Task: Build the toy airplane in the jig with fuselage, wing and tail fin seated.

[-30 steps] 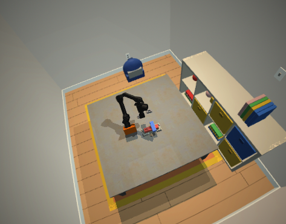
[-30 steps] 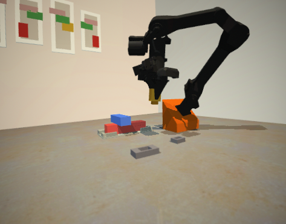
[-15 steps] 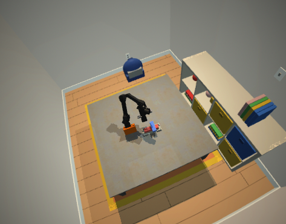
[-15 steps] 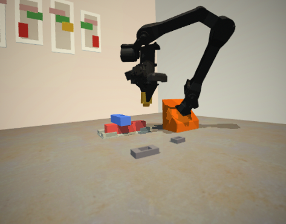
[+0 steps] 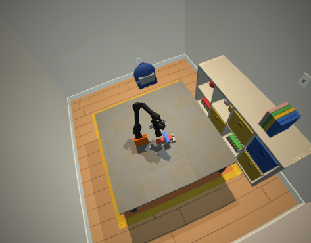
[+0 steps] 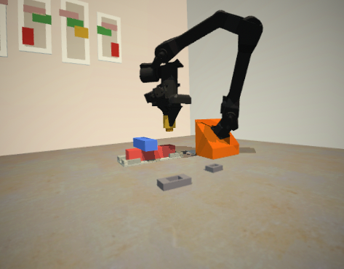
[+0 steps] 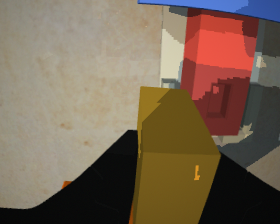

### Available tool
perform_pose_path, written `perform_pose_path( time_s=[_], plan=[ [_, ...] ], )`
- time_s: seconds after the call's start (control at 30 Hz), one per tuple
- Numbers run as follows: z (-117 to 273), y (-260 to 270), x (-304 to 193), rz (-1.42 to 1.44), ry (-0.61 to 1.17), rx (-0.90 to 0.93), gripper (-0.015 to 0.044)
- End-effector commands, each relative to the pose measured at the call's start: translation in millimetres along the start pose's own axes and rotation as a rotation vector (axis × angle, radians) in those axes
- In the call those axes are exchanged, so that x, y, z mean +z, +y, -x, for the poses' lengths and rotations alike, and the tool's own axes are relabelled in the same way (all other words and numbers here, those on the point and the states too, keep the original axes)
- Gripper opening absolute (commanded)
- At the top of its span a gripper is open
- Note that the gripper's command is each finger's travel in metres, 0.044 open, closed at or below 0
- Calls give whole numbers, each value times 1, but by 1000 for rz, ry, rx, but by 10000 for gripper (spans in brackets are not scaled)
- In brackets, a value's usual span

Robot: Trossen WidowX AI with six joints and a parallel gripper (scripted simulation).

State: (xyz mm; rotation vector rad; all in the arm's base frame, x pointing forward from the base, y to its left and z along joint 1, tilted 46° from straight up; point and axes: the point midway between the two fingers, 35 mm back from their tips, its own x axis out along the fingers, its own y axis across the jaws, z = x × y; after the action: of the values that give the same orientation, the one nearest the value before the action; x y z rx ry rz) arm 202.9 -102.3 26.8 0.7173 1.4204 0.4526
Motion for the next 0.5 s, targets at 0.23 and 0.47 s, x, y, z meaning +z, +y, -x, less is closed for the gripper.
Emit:
perform_pose_path(
  time_s=[0.23, 0.47],
  plan=[
    [-13, -35, -4, 17, 9, 12, 0],
    [-24, -55, -10, 24, 15, 25, 0]
  ],
)
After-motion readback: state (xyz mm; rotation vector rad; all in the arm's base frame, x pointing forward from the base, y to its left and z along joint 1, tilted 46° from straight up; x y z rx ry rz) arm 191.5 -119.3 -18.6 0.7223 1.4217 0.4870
